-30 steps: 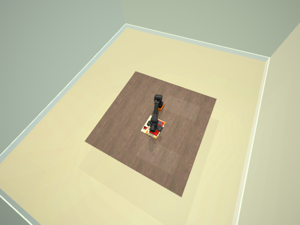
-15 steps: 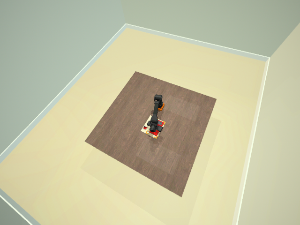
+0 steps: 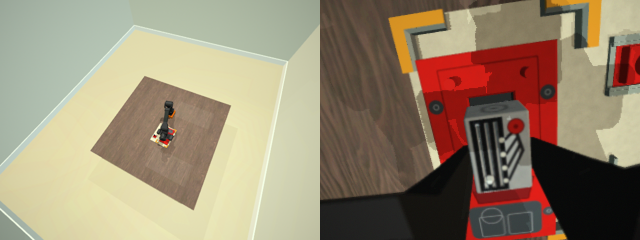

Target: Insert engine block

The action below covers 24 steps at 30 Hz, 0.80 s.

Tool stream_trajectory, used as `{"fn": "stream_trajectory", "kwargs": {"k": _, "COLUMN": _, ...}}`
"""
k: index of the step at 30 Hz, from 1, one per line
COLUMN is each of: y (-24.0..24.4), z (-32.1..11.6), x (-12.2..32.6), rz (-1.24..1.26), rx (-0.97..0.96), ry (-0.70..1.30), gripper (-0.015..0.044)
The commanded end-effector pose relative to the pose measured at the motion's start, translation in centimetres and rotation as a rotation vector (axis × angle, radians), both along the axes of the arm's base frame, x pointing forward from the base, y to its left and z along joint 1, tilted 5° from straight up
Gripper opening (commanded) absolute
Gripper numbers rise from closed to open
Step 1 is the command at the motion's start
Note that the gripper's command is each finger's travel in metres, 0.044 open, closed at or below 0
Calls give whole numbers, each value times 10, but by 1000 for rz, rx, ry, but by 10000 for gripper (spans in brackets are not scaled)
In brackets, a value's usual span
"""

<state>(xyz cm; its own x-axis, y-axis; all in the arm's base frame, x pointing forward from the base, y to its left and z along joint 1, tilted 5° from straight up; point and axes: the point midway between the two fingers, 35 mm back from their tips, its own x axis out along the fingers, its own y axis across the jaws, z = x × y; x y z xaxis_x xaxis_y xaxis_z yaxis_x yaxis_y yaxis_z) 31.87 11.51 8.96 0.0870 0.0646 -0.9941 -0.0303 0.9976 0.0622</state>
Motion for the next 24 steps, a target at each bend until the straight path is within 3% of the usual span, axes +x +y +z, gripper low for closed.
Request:
{"fn": "stream_trajectory", "kwargs": {"k": 1, "y": -1, "z": -1, "x": 0, "rz": 25, "rx": -4, "ry": -2, "gripper": 160}}
{"fn": "stream_trajectory", "kwargs": {"k": 24, "y": 0, "z": -7, "x": 1, "rz": 4, "rx": -3, "ry": -1, "gripper": 160}}
